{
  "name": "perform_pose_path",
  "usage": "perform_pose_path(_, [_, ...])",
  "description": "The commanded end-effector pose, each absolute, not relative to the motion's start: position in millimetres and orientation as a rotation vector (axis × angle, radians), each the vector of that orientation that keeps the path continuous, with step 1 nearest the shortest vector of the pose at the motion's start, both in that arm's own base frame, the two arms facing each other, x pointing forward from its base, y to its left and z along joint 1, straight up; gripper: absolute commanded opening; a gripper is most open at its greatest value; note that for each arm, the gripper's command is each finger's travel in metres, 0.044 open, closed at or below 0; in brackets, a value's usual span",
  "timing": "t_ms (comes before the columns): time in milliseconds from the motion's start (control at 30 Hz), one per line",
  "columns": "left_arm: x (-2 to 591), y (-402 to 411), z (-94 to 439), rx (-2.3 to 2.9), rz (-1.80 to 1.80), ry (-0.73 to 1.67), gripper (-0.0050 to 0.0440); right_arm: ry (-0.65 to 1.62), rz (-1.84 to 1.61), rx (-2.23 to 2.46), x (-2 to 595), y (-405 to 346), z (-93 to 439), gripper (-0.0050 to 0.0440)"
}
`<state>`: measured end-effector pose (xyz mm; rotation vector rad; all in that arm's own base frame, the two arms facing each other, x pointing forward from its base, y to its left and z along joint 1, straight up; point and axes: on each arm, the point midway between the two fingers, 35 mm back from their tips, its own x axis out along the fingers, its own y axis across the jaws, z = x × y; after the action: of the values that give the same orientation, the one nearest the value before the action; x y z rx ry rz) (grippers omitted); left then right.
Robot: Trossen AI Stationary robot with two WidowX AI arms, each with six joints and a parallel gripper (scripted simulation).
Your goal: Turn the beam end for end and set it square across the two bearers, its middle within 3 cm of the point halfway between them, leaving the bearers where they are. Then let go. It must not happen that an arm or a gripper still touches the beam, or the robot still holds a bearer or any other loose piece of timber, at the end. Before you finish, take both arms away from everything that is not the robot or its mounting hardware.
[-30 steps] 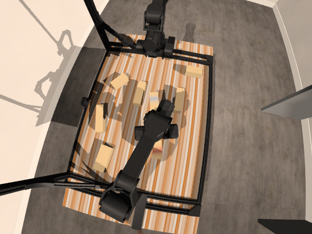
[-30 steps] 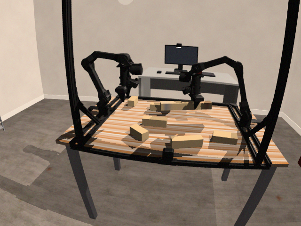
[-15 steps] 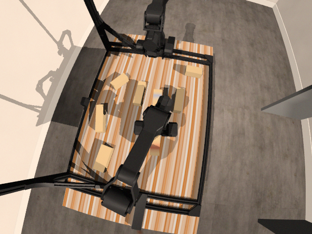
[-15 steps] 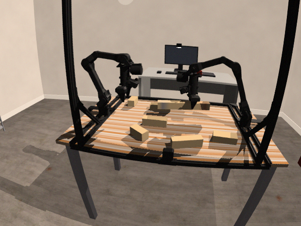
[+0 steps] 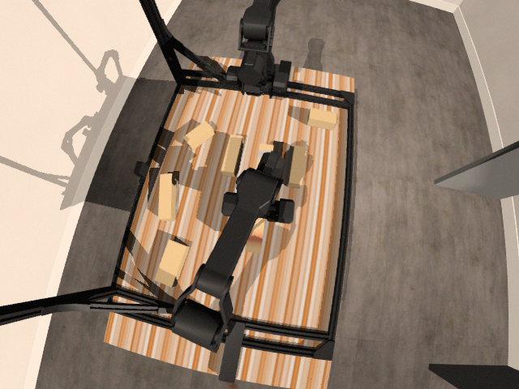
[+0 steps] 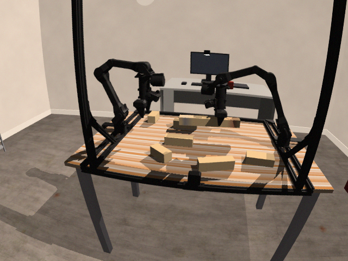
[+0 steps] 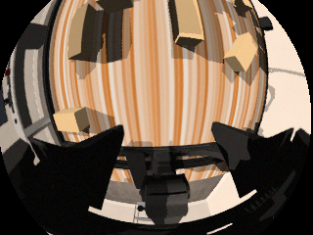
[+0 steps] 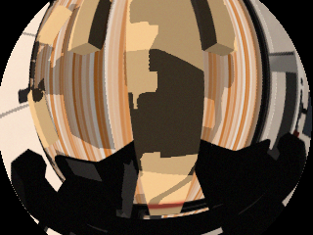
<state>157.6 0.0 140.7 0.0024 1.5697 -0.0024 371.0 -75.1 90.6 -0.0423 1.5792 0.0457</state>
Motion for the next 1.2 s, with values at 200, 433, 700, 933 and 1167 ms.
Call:
perform_pose_path(200, [157,0,141,0.004,-0.004,1.571,0.0440,1.571,0.021,-0.021,384,-71,92,0.0000])
perform_pose_path(433, [157,0,141,0.004,-0.004,1.571,0.0440,1.571,0.008,-0.008,392,-68,92,0.0000])
perform_pose_path(700, [157,0,141,0.004,-0.004,1.571,0.0440,1.571,-0.001,0.001,399,-65,92,0.0000])
perform_pose_path(933, [157,0,141,0.004,-0.004,1.571,0.0440,1.571,-0.001,0.001,399,-65,87,0.0000])
perform_pose_path(1167, [157,0,141,0.004,-0.004,1.571,0.0440,1.571,-0.003,0.003,400,-64,76,0.0000])
